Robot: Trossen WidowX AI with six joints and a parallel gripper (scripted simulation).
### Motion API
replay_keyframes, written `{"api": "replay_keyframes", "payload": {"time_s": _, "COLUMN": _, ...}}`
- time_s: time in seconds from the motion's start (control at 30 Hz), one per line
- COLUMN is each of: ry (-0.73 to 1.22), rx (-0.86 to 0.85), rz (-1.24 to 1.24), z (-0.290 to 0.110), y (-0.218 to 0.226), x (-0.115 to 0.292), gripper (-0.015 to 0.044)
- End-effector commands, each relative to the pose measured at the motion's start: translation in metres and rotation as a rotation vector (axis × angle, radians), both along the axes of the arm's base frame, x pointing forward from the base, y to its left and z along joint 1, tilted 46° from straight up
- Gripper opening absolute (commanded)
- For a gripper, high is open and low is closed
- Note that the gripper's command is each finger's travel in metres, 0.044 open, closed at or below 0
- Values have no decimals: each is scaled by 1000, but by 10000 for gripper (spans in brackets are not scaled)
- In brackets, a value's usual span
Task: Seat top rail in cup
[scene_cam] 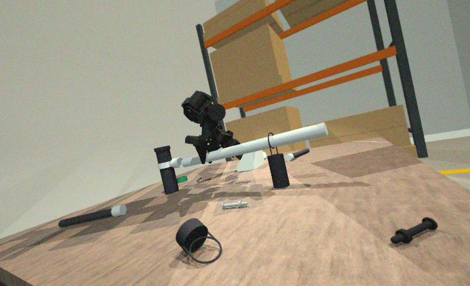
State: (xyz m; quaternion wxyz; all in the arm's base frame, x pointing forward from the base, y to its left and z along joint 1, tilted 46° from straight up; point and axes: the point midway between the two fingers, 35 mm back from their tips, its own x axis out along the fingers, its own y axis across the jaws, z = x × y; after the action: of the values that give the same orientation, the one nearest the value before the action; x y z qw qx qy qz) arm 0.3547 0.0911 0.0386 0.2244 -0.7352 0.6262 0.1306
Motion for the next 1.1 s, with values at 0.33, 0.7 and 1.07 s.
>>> {"api": "replay_keyframes", "payload": {"time_s": 0.33, "ry": 0, "rx": 0, "rz": 0, "z": 0, "y": 0, "x": 0, "gripper": 0}}
{"api": "replay_keyframes", "payload": {"time_s": 0.7, "ry": 0, "rx": 0, "rz": 0, "z": 3, "y": 1, "x": 2, "gripper": 0}}
{"api": "replay_keyframes", "payload": {"time_s": 1.07, "ry": 0, "rx": 0, "rz": 0, "z": 6, "y": 1, "x": 5, "gripper": 0}}
